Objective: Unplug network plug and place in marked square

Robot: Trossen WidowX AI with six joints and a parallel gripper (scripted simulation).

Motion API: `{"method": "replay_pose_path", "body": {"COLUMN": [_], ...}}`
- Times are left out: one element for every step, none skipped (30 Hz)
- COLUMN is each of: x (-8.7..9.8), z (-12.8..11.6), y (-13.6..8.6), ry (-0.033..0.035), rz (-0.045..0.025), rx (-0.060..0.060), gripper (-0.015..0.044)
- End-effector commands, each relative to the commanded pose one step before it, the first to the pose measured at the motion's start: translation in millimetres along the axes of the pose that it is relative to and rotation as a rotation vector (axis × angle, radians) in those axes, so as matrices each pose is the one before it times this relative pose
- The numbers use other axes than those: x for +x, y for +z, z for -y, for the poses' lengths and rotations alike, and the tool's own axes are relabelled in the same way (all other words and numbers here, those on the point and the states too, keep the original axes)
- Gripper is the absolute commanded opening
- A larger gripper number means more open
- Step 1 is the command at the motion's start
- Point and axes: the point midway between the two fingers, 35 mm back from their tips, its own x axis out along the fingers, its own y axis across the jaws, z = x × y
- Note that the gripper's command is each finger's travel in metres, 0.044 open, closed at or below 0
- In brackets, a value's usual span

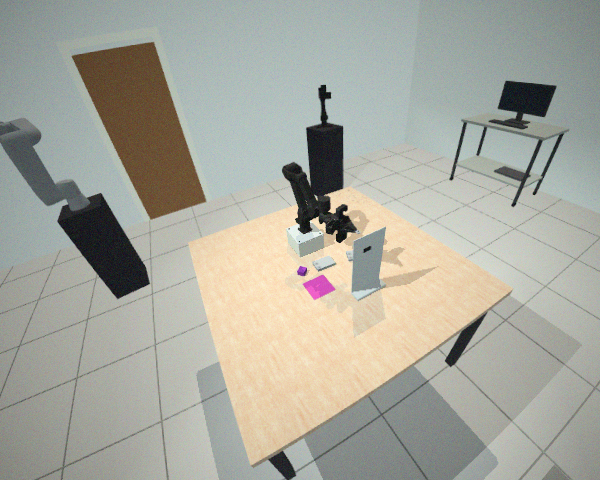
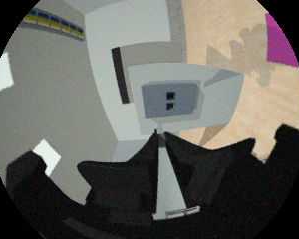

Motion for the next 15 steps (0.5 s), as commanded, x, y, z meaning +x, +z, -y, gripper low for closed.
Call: {"method": "replay_pose_path", "body": {"x": [-3.18, -0.74, -0.76, -0.78, -0.8, -0.82, -0.84, -0.86, -0.88, -0.9, -0.92, -0.76, -0.46, -0.15, 0.32], "z": [-6.98, -1.4, -1.39, -1.39, -1.38, -1.37, -1.36, -1.35, -1.35, -1.34, -1.33, -1.07, -0.64, -0.21, 0.67], "y": [0.3, -0.07, -0.08, -0.08, -0.08, -0.08, -0.08, -0.08, -0.08, -0.08, -0.09, -0.07, -0.04, -0.01, 0.63], "ry": [0.0025, 0.00014, 0.00014, 0.00013, 0.00013, 0.00013, 0.00013, 0.00012, 0.00012, 0.00012, 0.00012, 0.00009, 0.00006, 0.00002, -0.00344], "rz": [0.00516, 0.00012, 0.00012, 0.00012, 0.00012, 0.00012, 0.00012, 0.00012, 0.00012, 0.00012, 0.00012, 0.0001, 0.00006, 0.00002, 0.00205], "rx": [-0.0005, -0.0001, -0.0001, -0.0001, -0.0001, -0.0001, -0.0001, -0.0001, -0.0001, -0.0001, -0.0001, -0.0001, 0.0, 0.0, 0.0003], "gripper": [0.0, 0.0, 0.0, 0.0, 0.0, 0.0, 0.0, 0.0, 0.0, 0.0, 0.0, 0.0, 0.0, 0.0, 0.0]}}
